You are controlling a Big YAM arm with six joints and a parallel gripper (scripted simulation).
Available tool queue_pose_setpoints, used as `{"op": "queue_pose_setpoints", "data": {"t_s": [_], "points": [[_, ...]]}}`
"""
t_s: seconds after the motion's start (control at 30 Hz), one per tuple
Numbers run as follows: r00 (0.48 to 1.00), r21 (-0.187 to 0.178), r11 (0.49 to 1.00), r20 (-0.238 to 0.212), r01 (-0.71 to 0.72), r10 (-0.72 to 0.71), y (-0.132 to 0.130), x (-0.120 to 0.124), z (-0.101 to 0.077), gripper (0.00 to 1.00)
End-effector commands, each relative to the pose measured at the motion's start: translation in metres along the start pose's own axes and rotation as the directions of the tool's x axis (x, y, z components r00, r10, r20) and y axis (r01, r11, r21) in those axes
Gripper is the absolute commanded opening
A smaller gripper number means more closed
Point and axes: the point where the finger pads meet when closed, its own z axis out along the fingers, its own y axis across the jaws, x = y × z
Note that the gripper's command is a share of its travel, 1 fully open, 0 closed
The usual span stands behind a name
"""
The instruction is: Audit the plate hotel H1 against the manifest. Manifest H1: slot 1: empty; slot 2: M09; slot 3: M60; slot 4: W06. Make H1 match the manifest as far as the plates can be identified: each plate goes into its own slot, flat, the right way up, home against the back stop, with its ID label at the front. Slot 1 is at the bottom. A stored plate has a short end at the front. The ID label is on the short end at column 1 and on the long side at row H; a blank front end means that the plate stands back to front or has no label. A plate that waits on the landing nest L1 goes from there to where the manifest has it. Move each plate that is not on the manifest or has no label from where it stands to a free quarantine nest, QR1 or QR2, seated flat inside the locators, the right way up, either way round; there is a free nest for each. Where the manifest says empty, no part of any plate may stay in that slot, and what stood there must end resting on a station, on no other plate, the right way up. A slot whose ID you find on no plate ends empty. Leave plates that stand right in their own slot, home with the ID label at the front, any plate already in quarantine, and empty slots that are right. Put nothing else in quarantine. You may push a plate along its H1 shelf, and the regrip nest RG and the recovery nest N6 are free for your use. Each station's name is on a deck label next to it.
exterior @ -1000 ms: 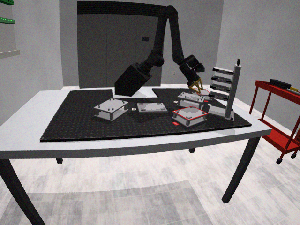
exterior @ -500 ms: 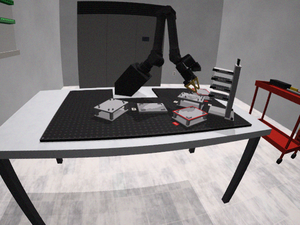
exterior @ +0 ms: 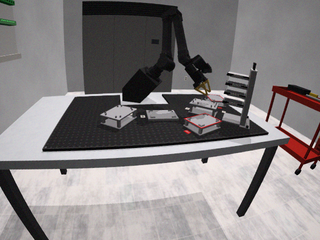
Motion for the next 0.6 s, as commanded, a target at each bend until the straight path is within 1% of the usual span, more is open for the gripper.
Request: {"op": "queue_pose_setpoints", "data": {"t_s": [0.0, 0.03, 0.07, 0.5, 0.57], "points": [[1.0, 0.009, 1.0, 0.002, 0.01, -0.01, -0.003, -0.001, -0.004, 1.0], [1.0, 0.003, 1.0, 0.001, 0.009, -0.009, -0.001, 0.0, -0.005, 1.0], [1.0, 0.009, 1.0, 0.001, 0.009, -0.009, -0.003, 0.0, -0.007, 1.0], [1.0, 0.009, 1.0, 0.001, 0.011, -0.011, -0.002, 0.0, -0.028, 1.0], [1.0, 0.009, 1.0, 0.001, 0.011, -0.011, -0.002, 0.0, -0.028, 1.0]]}}
